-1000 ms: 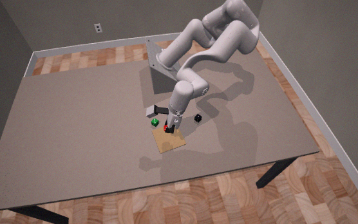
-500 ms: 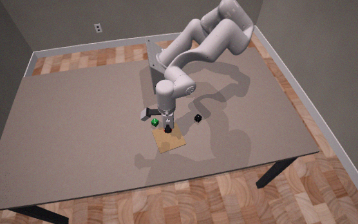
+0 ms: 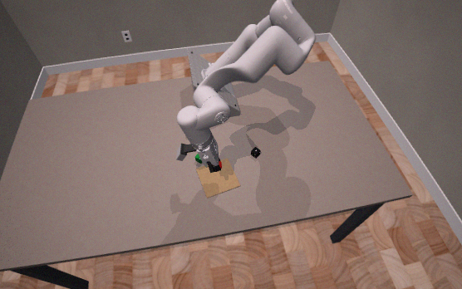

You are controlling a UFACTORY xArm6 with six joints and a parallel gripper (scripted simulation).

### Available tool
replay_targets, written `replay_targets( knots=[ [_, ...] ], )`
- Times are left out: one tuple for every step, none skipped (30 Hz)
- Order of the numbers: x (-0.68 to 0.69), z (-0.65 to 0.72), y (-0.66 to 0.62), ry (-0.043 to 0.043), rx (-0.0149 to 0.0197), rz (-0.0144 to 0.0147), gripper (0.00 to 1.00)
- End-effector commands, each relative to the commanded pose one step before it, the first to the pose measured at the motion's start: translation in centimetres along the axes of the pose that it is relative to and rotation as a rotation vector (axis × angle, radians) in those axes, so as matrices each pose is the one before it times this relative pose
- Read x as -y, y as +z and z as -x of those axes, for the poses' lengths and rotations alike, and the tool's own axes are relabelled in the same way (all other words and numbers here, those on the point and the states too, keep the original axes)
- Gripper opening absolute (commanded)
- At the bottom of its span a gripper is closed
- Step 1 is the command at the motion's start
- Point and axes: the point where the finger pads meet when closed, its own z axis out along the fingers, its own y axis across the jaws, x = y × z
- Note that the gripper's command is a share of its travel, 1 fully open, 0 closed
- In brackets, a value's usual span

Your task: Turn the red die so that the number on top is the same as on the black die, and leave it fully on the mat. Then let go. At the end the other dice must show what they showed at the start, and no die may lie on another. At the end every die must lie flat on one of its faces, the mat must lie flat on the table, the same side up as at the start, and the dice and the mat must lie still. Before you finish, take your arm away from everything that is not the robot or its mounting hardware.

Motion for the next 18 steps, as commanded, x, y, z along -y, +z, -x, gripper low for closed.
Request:
replay_targets(
  knots=[
    [0.153,-0.042,-0.076,-0.00266,0.04115,0.00371,0.27],
    [0.009,-0.037,0.035,0.00067,0.01654,0.00088,0.27],
    [0.011,-0.049,0.039,0.00075,0.02282,0.00099,0.27],
    [0.010,-0.058,0.034,0.00064,0.02798,0.00086,0.27],
    [0.007,-0.061,0.020,0.00035,0.03140,0.00051,0.27],
    [0.001,-0.059,0.001,-0.00006,0.03266,0.00004,0.27],
    [-0.004,-0.052,-0.018,-0.00047,0.03161,-0.00042,0.27],
    [-0.009,-0.042,-0.031,-0.00077,0.02835,-0.00075,0.27],
    [-0.011,-0.030,-0.037,-0.00088,0.02325,-0.00087,0.27],
    [-0.010,-0.020,-0.033,-0.00078,0.01692,-0.00077,0.27],
    [-0.007,-0.011,-0.022,-0.00053,0.01025,-0.00052,0.27],
    [-0.003,-0.004,-0.010,-0.00024,0.00438,-0.00024,0.27],
    [-0.001,-0.001,-0.002,-0.00004,0.00071,-0.00004,0.27],
    [0.001,-0.001,0.002,0.00003,0.00070,0.00002,0.27],
    [0.007,-0.009,0.009,0.00019,0.00431,0.00011,0.27],
    [0.000,0.000,0.000,0.00000,0.00000,0.00000,0.27],
    [0.000,0.000,0.000,0.00000,0.00000,0.00000,0.27],
    [0.016,-0.021,0.020,0.00042,0.01009,0.00024,0.27]
  ],
)
